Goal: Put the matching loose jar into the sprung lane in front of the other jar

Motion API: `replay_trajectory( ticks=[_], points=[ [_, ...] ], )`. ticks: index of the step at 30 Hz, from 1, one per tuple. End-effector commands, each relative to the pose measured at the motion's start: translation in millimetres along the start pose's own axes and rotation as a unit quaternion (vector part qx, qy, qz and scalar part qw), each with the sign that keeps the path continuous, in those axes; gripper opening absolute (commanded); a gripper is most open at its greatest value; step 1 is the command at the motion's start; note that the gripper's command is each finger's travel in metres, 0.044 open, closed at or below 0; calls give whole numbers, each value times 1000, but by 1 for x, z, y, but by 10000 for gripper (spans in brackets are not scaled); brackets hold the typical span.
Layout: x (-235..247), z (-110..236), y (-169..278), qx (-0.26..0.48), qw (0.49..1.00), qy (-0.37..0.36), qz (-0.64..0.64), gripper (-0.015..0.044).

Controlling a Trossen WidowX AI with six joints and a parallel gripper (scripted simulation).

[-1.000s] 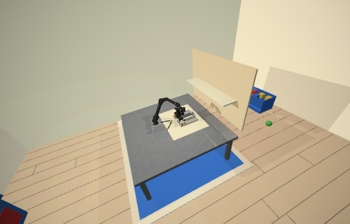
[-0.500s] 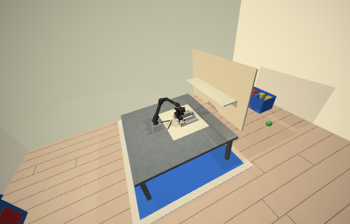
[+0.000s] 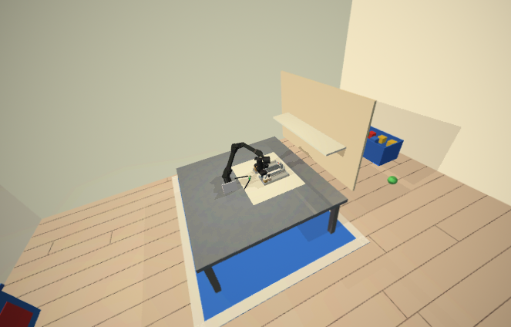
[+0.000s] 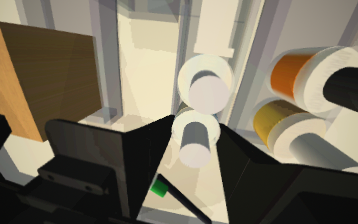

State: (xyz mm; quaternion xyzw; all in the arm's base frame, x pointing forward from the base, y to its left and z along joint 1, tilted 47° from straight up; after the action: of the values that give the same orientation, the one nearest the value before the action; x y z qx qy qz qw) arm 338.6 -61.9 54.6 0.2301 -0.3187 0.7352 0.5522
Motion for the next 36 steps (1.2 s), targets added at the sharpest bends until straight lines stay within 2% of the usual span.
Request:
replay_trajectory(
  ticks=[1,15,25,36],
  points=[
    [0,0,1,-4,1000,-3,4,0],
    [0,0,2,-4,1000,-3,4,0],
    [-1,0,2,-4,1000,-3,4,263],
    [-1,19,2,-4,1000,-3,4,275]
  ],
)
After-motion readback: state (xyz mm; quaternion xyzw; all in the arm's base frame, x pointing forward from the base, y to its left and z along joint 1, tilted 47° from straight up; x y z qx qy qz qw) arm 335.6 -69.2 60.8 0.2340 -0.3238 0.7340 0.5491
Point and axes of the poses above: the point midway between the two fingers, 35 mm back from their tips, its own z axis back along the fingers, its own x axis across the jaws, y = z × x, the point moved 7 cm from there along z, back along the fingers, and after that the axes turned 12 degrees about z, right-handed, at the moved point
